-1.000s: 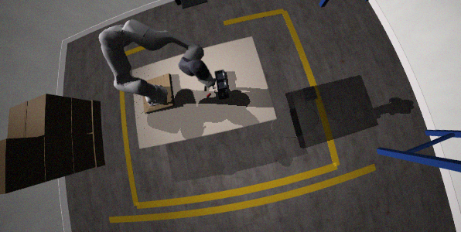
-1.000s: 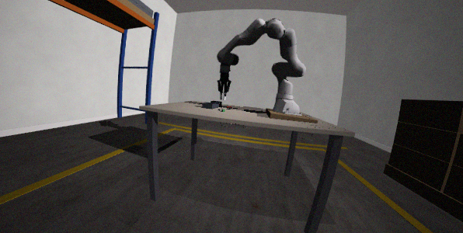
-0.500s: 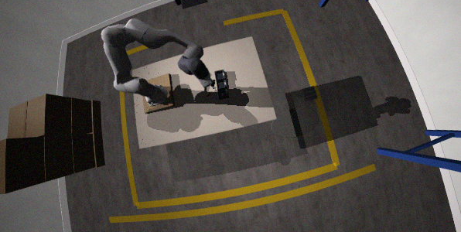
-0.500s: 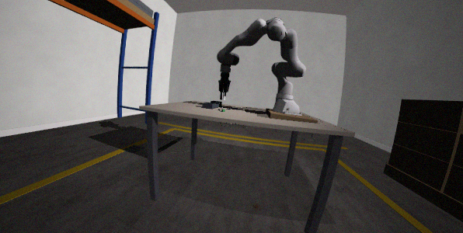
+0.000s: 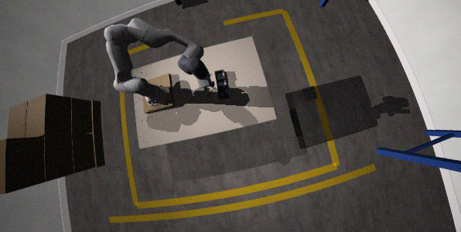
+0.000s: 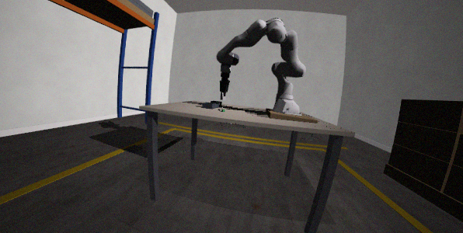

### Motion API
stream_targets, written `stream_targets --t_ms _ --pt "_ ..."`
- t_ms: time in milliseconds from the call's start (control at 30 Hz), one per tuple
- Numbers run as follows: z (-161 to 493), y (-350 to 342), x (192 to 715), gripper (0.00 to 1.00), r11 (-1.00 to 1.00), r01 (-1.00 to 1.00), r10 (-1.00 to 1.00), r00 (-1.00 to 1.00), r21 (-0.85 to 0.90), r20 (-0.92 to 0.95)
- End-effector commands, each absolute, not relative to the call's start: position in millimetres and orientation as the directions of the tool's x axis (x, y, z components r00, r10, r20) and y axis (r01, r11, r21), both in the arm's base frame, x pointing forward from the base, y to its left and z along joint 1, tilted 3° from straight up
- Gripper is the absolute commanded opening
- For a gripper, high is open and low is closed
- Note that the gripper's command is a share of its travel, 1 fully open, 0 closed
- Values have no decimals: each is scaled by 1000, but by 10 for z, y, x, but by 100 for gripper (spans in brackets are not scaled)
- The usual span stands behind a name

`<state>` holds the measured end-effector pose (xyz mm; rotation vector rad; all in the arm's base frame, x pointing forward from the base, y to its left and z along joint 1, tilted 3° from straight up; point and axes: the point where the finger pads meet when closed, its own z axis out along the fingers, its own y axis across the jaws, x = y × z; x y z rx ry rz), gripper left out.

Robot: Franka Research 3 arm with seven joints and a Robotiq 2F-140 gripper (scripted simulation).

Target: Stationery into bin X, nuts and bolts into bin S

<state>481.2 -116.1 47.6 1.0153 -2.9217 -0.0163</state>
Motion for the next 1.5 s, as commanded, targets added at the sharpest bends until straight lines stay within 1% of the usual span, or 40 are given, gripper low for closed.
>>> stream_targets --t_ms 0,1267,1467 --pt "480 -1126 4815 19 847 -530 -531 -846 31 45" --pt "479 -1149 4828 19 847 -530 -531 -846 31 45" --pt "240 -1150 4815 19 847 -530 -531 -846 31 45"
